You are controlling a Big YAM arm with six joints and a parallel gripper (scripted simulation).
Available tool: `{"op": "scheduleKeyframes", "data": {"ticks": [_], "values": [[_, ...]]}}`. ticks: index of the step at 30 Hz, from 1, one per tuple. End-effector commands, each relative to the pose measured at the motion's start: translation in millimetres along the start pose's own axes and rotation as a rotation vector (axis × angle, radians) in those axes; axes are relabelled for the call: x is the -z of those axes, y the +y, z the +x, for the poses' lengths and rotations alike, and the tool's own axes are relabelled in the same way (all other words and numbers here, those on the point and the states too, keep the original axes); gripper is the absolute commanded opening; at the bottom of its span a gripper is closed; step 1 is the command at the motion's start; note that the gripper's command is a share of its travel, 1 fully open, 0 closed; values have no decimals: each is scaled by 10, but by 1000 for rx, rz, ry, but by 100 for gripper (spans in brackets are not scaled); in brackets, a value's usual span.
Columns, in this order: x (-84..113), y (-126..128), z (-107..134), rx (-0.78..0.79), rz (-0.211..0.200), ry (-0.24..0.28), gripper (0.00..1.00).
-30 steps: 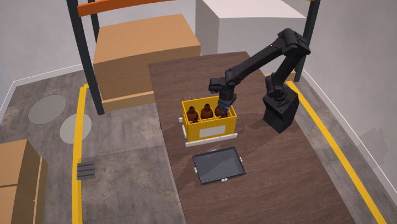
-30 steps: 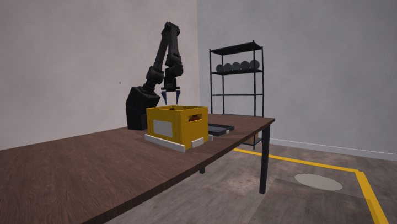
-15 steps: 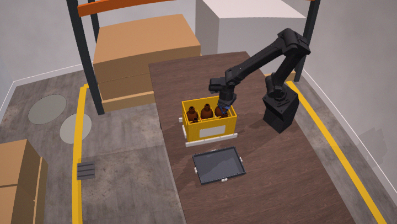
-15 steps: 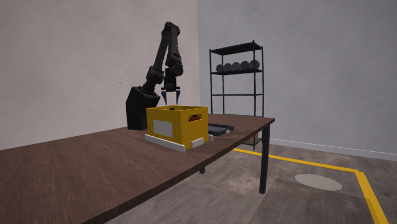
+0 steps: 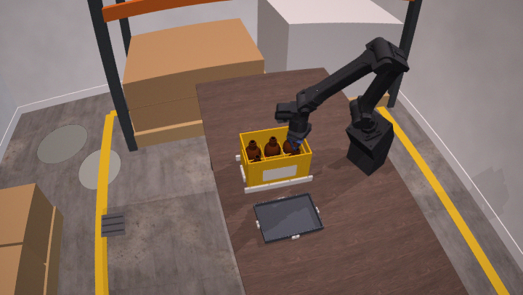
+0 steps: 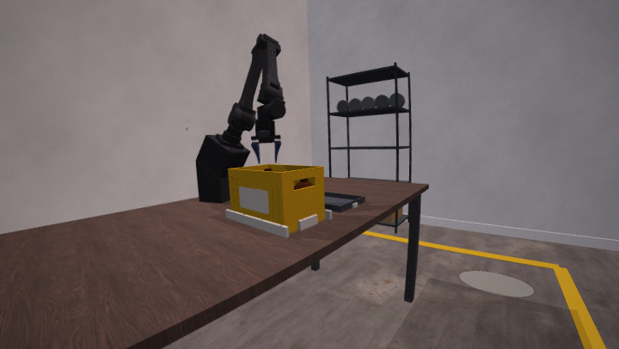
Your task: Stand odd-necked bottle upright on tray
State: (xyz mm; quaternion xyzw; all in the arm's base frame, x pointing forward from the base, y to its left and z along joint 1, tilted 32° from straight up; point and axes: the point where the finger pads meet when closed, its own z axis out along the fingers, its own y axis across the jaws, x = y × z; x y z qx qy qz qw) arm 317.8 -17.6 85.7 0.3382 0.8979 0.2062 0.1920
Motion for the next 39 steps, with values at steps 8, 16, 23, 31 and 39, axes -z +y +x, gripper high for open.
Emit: {"op": "scheduleKeyframes", "data": {"ticks": [8, 16, 23, 31, 39], "values": [[-13, 60, -122, 3, -7, -15, 61], [-124, 1, 12, -4, 4, 11, 61], [-178, -6, 19, -5, 5, 12, 61], [-278, -7, 23, -5, 5, 12, 61], [-349, -2, 17, -4, 4, 11, 61]]}}
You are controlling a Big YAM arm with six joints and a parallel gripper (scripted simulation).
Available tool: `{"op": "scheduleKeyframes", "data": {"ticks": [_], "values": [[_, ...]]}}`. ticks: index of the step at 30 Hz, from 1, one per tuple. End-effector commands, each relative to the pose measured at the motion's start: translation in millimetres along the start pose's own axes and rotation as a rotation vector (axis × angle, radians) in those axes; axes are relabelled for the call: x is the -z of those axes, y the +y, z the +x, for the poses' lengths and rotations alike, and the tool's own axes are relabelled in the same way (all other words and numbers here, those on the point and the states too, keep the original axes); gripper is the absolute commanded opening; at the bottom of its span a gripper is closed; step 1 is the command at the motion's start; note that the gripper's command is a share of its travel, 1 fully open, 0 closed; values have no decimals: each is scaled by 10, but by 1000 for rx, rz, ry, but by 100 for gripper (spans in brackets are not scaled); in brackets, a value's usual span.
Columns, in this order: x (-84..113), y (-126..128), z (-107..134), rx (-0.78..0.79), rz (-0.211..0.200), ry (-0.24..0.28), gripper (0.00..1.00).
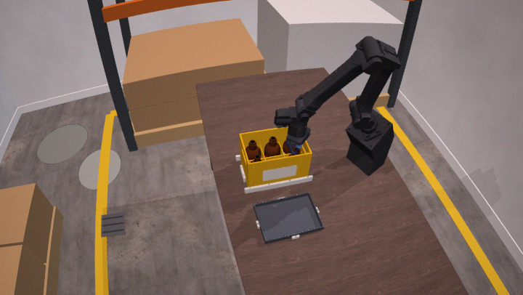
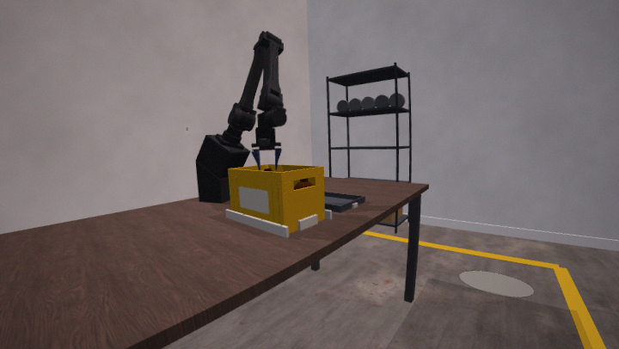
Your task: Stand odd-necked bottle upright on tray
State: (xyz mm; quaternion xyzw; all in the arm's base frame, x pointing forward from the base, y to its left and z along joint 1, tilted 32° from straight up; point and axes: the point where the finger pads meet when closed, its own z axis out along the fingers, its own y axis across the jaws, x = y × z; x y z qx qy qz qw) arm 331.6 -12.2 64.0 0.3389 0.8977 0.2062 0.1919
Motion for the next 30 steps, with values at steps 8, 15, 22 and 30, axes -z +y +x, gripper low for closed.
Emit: {"op": "scheduleKeyframes", "data": {"ticks": [8, 15, 22, 30], "values": [[-168, -11, 44, -4, 5, 13, 61], [-192, 4, 27, 0, 3, 10, 61], [-213, -12, 41, 0, 5, 12, 61], [-213, -14, 41, 0, 5, 12, 61]]}}
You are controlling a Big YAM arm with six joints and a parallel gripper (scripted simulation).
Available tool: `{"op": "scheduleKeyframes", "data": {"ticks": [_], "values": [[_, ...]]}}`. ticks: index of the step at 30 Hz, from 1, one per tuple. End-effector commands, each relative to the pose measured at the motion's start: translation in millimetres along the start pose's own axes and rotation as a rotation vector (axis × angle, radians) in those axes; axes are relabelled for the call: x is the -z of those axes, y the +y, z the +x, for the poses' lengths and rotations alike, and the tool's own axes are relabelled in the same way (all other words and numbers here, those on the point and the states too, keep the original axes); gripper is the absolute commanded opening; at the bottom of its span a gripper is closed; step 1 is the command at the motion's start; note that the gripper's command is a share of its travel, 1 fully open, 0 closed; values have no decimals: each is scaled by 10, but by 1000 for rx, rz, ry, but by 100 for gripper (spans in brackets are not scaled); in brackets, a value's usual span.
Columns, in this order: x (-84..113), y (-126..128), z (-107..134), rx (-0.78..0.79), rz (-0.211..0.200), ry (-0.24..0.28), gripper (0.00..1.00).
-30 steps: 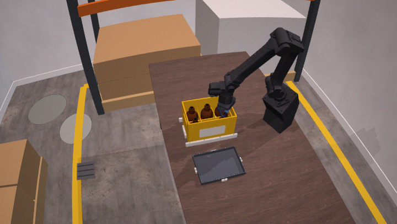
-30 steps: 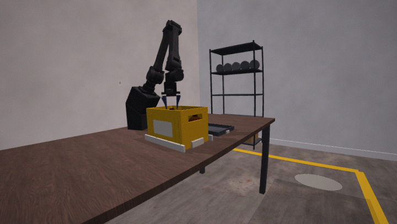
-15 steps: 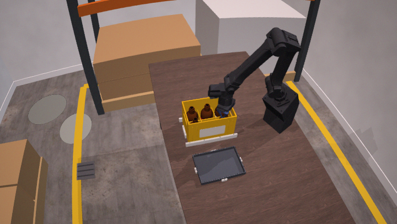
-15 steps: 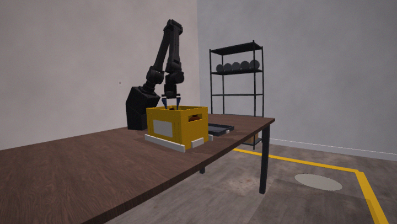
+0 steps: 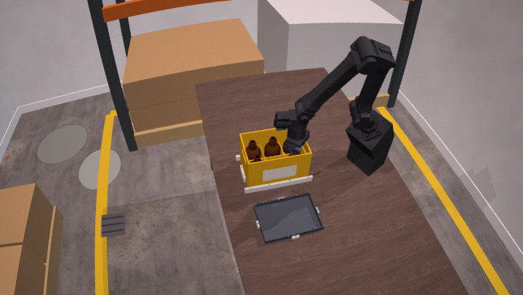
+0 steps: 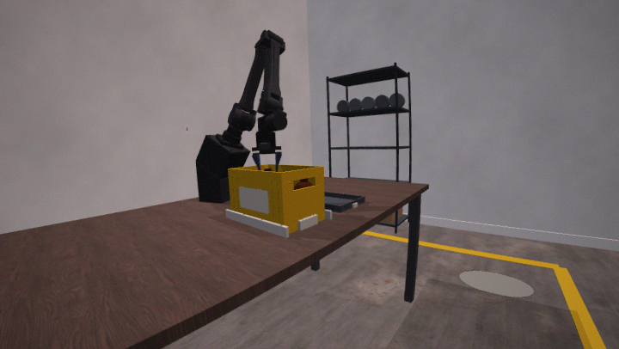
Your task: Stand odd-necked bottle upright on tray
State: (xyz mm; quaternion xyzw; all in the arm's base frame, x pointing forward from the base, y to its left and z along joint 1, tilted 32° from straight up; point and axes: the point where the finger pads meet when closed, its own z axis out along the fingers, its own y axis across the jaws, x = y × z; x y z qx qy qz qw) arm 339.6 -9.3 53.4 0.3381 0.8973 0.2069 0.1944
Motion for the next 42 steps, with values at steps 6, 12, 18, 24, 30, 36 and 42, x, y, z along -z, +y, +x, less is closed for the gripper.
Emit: {"op": "scheduleKeyframes", "data": {"ticks": [6, 12, 18, 24, 30, 36, 42], "values": [[-78, -24, 55, -2, 8, 16, 61], [-78, -24, 55, -2, 8, 16, 61], [-78, -24, 55, -2, 8, 16, 61], [-78, -24, 55, -2, 8, 16, 61], [-78, -24, 55, -2, 8, 16, 61], [-75, -17, 47, 1, 7, 16, 0], [-73, -20, 44, -1, 7, 15, 0]]}}
